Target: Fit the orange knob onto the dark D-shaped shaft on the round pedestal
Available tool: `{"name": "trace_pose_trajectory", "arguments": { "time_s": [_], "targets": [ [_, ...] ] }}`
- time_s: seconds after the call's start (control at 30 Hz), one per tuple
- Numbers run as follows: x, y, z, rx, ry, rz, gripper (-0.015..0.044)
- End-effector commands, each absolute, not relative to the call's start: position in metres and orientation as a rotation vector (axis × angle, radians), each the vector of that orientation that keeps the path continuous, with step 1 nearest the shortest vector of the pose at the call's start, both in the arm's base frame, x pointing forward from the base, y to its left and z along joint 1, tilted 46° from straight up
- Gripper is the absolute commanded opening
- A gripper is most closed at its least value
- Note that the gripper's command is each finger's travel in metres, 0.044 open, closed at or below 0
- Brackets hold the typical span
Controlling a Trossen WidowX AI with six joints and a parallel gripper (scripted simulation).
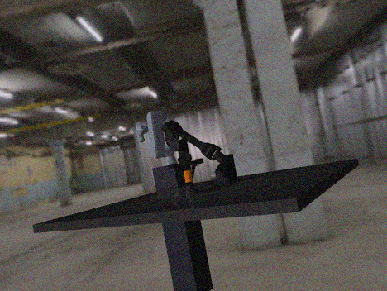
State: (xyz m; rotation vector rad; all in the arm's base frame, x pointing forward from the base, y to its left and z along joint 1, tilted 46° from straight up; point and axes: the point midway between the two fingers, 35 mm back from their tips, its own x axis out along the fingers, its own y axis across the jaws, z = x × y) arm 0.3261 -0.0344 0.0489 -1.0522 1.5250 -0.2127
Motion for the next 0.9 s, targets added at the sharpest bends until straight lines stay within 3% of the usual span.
{"name": "trace_pose_trajectory", "arguments": {
  "time_s": [0.0, 0.87],
  "targets": [
    [0.3267, -0.0353, 0.0494, -1.061, 1.524, -0.212, 0.0000],
    [0.3264, -0.0340, 0.0508, -1.225, 1.571, -0.052, 0.0000]
  ]
}}
